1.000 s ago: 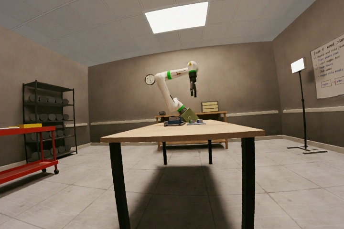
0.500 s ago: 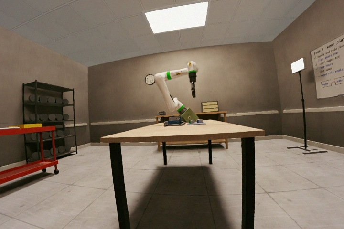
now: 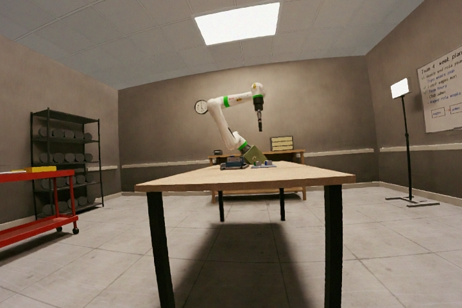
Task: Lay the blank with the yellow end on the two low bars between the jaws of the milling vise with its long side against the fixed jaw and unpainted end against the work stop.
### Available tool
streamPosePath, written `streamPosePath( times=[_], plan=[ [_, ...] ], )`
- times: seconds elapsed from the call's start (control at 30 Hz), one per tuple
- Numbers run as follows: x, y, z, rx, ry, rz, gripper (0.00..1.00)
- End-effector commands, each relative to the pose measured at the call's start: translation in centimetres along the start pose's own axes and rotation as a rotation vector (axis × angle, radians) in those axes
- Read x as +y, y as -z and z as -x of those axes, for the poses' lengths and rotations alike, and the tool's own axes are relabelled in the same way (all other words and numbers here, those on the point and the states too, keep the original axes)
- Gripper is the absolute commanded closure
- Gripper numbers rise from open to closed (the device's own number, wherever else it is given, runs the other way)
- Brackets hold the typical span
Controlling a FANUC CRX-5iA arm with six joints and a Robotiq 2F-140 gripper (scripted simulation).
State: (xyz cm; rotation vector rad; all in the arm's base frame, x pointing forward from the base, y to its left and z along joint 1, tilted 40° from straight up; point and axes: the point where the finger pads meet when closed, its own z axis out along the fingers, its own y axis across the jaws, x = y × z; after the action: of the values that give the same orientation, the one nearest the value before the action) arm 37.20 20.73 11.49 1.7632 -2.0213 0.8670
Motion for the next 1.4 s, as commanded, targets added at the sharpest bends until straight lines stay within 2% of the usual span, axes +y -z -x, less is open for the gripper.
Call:
streamPosePath(
  times=[0.0,0.93,1.37],
  plan=[
    [0.0,0.1,0.0,-0.001,0.002,-0.001,0.00],
    [0.0,0.1,0.0,-0.003,0.012,-0.002,0.00],
    [2.0,0.1,2.8,-0.003,0.012,-0.002,0.00]
  ],
)
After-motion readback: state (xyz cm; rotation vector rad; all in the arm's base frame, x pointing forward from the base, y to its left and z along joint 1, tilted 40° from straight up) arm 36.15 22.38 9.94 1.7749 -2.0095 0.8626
